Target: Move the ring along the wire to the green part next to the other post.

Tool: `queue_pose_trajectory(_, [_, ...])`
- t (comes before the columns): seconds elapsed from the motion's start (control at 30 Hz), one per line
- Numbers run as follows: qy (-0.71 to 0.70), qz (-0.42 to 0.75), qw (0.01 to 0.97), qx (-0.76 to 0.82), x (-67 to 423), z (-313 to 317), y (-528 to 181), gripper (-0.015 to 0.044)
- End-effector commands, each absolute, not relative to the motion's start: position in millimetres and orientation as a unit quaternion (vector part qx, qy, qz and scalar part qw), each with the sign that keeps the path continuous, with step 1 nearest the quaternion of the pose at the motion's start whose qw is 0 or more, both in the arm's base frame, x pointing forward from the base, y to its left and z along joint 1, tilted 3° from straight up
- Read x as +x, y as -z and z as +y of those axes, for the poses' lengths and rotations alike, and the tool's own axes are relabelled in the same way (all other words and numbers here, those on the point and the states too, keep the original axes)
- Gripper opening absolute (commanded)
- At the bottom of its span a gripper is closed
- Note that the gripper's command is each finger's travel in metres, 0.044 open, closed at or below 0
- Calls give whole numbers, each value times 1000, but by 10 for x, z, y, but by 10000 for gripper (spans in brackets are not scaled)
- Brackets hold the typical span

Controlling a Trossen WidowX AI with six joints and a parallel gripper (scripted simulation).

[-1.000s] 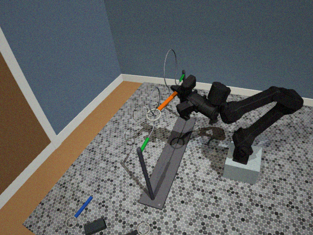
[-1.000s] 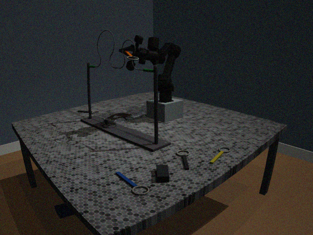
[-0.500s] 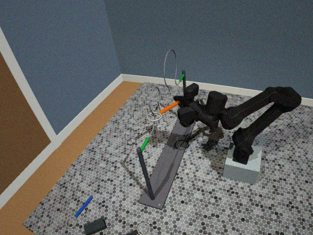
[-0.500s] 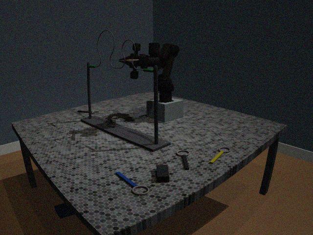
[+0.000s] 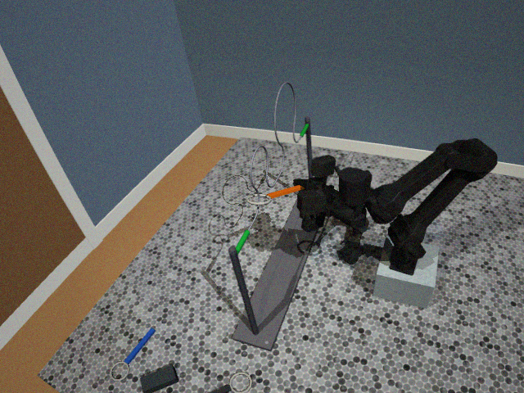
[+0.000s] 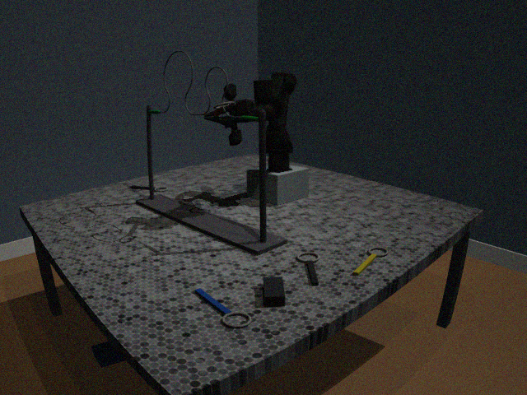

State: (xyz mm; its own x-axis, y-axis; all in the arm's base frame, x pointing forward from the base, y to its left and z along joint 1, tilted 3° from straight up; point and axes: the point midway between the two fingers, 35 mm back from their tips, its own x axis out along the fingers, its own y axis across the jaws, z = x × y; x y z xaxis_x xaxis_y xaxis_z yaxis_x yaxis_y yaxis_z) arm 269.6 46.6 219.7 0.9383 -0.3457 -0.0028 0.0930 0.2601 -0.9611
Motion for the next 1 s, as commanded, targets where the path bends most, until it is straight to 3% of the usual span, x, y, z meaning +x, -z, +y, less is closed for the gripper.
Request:
queue_pose_trajectory(0.0, [127,113,810,-561,2713,496,-2035,-150])
queue_pose_trajectory(0.97, [49,152,941,-297,2710,1118,-1234,-150])
